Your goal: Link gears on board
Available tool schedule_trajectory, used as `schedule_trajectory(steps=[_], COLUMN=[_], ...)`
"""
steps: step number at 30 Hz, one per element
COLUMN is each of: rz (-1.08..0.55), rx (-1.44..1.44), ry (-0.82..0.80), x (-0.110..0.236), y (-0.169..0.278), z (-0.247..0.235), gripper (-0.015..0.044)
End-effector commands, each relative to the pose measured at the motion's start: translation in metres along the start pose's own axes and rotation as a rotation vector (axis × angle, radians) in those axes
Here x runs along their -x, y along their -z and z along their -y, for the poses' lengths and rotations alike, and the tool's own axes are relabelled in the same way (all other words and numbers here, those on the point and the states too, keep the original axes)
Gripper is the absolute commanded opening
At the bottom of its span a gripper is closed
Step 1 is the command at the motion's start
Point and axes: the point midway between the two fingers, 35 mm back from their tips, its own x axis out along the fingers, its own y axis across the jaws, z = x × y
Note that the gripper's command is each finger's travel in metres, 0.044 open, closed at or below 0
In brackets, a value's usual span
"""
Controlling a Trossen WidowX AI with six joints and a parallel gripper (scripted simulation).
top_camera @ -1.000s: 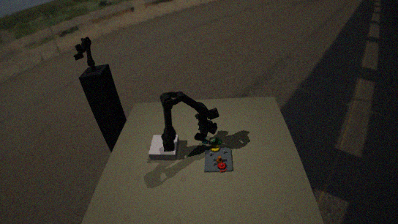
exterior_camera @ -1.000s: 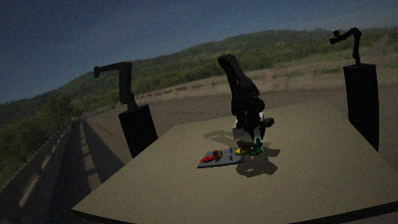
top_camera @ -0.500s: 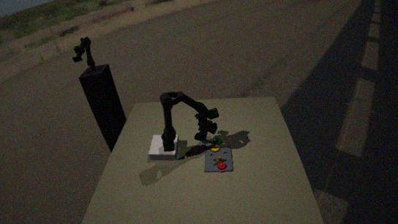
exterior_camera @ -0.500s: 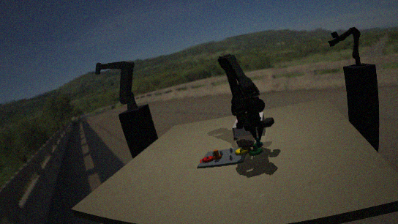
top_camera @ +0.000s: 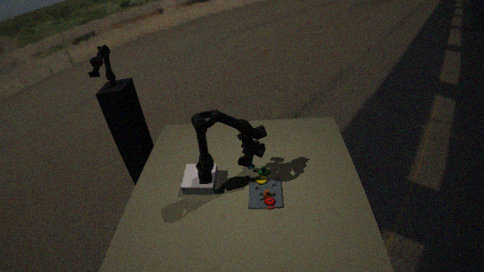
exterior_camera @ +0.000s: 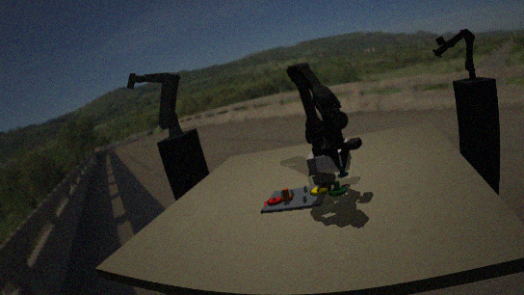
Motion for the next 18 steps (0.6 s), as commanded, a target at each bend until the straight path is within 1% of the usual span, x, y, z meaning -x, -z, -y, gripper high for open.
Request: schedule_trajectory(steps=[1, 18], rz=[0.001, -0.007], rx=[-0.004, -0.002], ry=[-0.007, 0.015], x=[0.011, 0.052], y=[-0.001, -0.001], z=[-0.003, -0.004], gripper=[0.0000, 0.0000])
